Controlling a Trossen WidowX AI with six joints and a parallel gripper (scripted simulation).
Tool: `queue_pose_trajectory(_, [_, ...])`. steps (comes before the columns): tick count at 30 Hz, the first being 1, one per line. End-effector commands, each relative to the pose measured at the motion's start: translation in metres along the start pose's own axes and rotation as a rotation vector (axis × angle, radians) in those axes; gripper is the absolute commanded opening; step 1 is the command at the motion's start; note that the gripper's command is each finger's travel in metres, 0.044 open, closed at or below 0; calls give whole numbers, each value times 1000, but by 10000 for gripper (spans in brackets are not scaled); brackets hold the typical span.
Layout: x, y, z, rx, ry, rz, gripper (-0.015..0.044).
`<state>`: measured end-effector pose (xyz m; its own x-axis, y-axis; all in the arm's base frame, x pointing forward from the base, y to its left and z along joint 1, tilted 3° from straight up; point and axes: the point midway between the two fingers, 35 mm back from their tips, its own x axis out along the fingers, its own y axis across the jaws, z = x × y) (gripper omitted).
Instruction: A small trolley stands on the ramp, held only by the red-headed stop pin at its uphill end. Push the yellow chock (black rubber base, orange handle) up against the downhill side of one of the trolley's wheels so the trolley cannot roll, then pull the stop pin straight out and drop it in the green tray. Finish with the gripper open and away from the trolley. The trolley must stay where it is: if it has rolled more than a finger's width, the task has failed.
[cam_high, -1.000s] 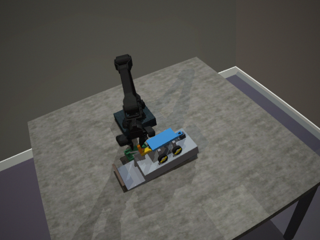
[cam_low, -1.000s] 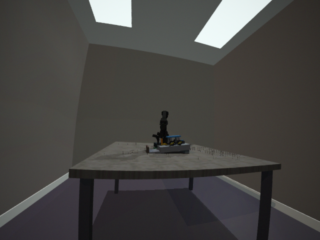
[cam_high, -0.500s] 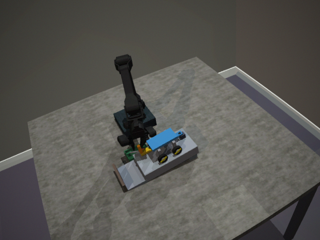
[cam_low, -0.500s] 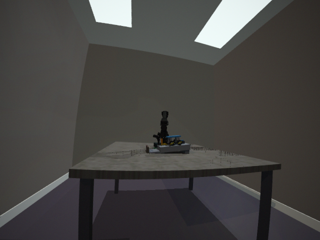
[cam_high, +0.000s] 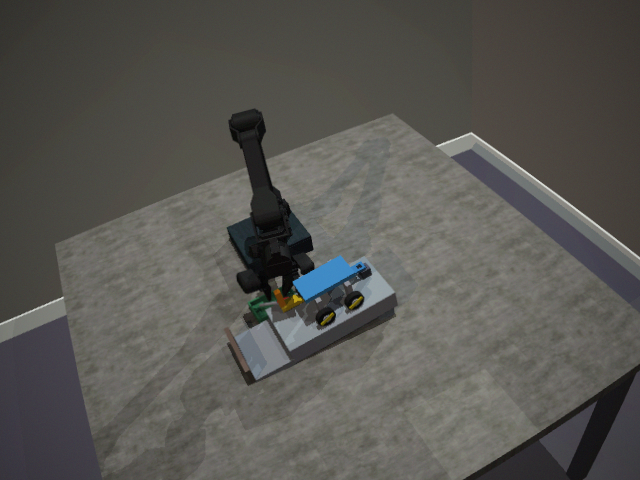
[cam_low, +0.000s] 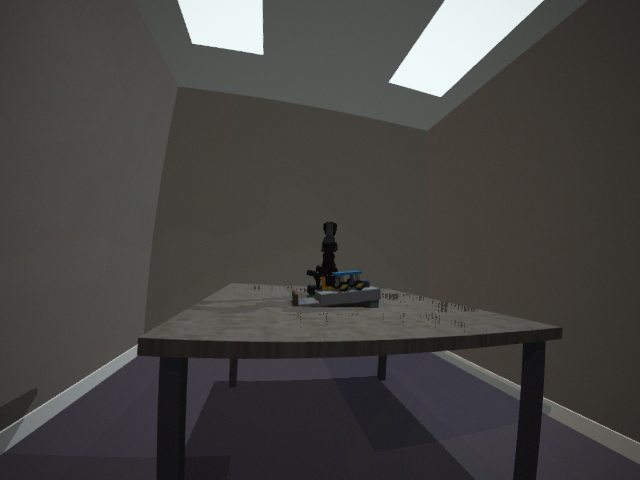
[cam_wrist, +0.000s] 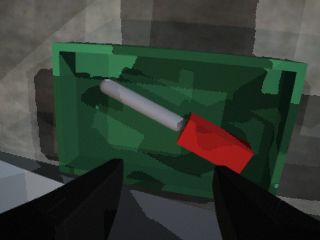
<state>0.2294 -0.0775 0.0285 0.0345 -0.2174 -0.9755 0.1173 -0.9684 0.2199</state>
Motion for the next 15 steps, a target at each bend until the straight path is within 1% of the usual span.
queue_pose_trajectory(1, [2, -1, 2, 4, -9, 3, 190])
queue_pose_trajectory(5, [3, -2, 3, 4, -9, 3, 190])
queue_pose_trajectory(10, [1, -1, 0, 0, 0, 0, 321])
queue_pose_trajectory(11, [1, -1, 0, 0, 0, 0, 340])
queue_pose_trajectory(15, [1, -1, 0, 0, 0, 0, 340])
